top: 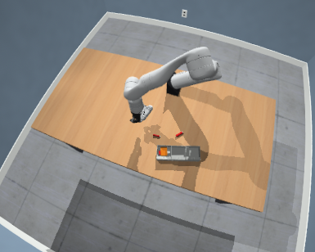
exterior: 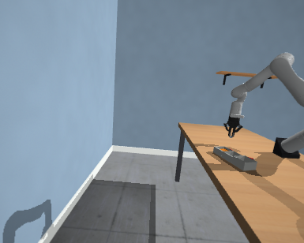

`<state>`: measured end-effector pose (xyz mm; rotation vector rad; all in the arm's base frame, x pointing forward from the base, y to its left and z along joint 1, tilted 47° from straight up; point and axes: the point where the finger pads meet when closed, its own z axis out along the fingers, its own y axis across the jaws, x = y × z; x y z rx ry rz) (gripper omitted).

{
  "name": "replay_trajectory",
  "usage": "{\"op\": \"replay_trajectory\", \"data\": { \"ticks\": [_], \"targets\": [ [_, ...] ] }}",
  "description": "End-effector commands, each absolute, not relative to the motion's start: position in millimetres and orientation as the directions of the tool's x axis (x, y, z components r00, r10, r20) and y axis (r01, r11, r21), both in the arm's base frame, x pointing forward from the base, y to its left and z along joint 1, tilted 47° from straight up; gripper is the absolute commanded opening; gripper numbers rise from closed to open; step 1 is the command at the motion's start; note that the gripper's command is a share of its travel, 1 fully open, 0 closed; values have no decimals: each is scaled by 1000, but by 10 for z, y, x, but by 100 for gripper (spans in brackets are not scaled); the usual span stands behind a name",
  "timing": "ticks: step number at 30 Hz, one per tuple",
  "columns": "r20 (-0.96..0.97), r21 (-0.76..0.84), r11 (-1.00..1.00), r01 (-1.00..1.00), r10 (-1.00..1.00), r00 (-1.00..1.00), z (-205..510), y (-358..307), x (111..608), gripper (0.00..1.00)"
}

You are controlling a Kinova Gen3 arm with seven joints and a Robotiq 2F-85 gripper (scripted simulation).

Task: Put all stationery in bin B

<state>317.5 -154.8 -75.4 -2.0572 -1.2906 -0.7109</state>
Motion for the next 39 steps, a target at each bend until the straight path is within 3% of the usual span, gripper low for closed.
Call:
{"op": "replay_trajectory", "data": {
  "ticks": [1,27,39],
  "targets": [
    [711,-205,-348,915,589,383,-629,-1465,3299,10],
    [712,-202,-344,917,592,378,211,-843,4161,10],
    [711,168,-13,986,694,-112,549,-598,4539,10]
  ]
}}
